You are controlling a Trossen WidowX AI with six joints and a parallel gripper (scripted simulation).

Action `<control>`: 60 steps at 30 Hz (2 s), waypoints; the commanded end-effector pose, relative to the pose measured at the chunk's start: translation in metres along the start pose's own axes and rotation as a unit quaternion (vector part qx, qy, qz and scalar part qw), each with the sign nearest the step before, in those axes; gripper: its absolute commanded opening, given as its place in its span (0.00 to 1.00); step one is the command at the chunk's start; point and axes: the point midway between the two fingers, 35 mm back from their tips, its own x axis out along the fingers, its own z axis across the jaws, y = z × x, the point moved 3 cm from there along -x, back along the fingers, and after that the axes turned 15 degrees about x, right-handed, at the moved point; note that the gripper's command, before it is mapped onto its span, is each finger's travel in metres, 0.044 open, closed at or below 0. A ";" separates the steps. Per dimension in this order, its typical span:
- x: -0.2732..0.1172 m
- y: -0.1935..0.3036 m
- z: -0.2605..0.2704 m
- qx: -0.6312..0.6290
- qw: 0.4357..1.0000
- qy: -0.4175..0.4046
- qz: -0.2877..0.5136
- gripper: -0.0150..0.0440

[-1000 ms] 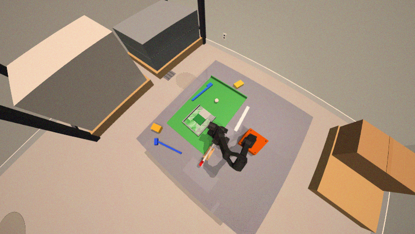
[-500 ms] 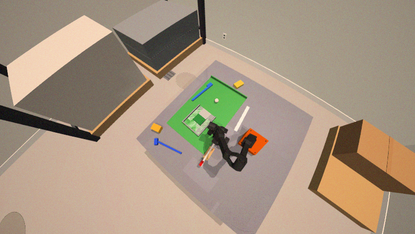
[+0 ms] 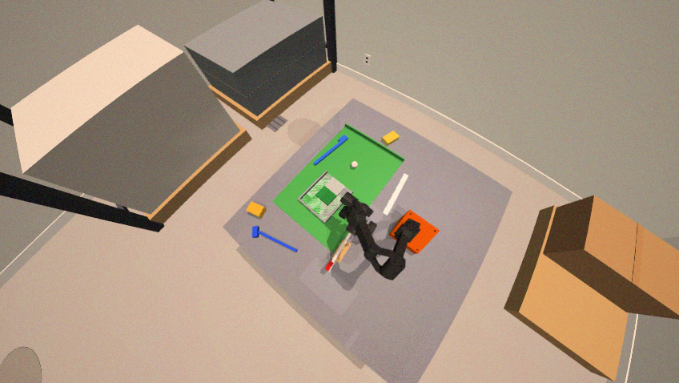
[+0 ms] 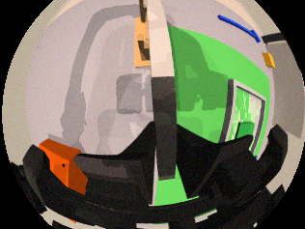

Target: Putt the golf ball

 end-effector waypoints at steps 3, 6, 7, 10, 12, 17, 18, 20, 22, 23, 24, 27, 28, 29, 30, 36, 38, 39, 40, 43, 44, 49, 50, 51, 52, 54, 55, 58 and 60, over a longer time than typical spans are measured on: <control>-0.028 -0.008 0.001 -0.002 1.000 0.001 -0.002 0.25; -0.041 -0.012 0.004 -0.002 1.000 0.000 -0.004 0.25; -0.045 -0.013 0.005 -0.002 1.000 0.000 -0.005 0.25; -0.057 -0.017 0.008 -0.002 1.000 -0.001 -0.008 0.25; -0.060 -0.019 0.008 -0.002 1.000 -0.001 -0.009 0.25; -0.057 -0.010 0.001 0.021 1.000 0.004 -0.002 0.25; -0.059 -0.006 -0.003 0.035 0.999 0.007 0.002 0.25; -0.063 0.001 -0.011 0.064 0.998 0.013 0.008 0.25; -0.067 0.009 -0.019 0.092 0.996 0.018 0.014 0.25; -0.070 0.013 -0.022 0.106 0.994 0.021 0.016 0.25; -0.072 0.018 -0.026 0.120 0.992 0.024 0.019 0.25; -0.079 0.032 -0.036 0.160 0.986 0.032 0.030 0.25; -0.081 0.037 -0.039 0.174 0.984 0.035 0.034 0.25; -0.084 0.042 -0.042 0.187 0.981 0.038 0.037 0.25; -0.086 0.047 -0.045 0.200 0.978 0.040 0.040 0.25; -0.101 0.079 -0.060 0.281 0.956 0.056 0.055 0.25; -0.105 0.090 -0.065 0.309 0.947 0.061 0.058 0.25; -0.108 0.095 -0.067 0.323 0.942 0.064 0.059 0.25; -0.110 0.100 -0.069 0.337 0.937 0.066 0.060 0.25; -0.117 0.117 -0.074 0.378 0.921 0.073 0.063 0.25; -0.119 0.122 -0.076 0.392 0.915 0.075 0.063 0.25; -0.130 0.152 -0.082 0.458 0.882 0.086 0.066 0.25; -0.132 0.158 -0.083 0.471 0.875 0.088 0.066 0.25; -0.134 0.164 -0.083 0.484 0.868 0.090 0.067 0.25; -0.136 0.170 -0.084 0.496 0.861 0.092 0.067 0.25; -0.140 0.182 -0.085 0.521 0.845 0.096 0.067 0.25; -0.142 0.188 -0.085 0.533 0.837 0.098 0.067 0.25; -0.147 0.206 -0.086 0.569 0.813 0.104 0.066 0.25; -0.150 0.218 -0.085 0.591 0.797 0.107 0.065 0.25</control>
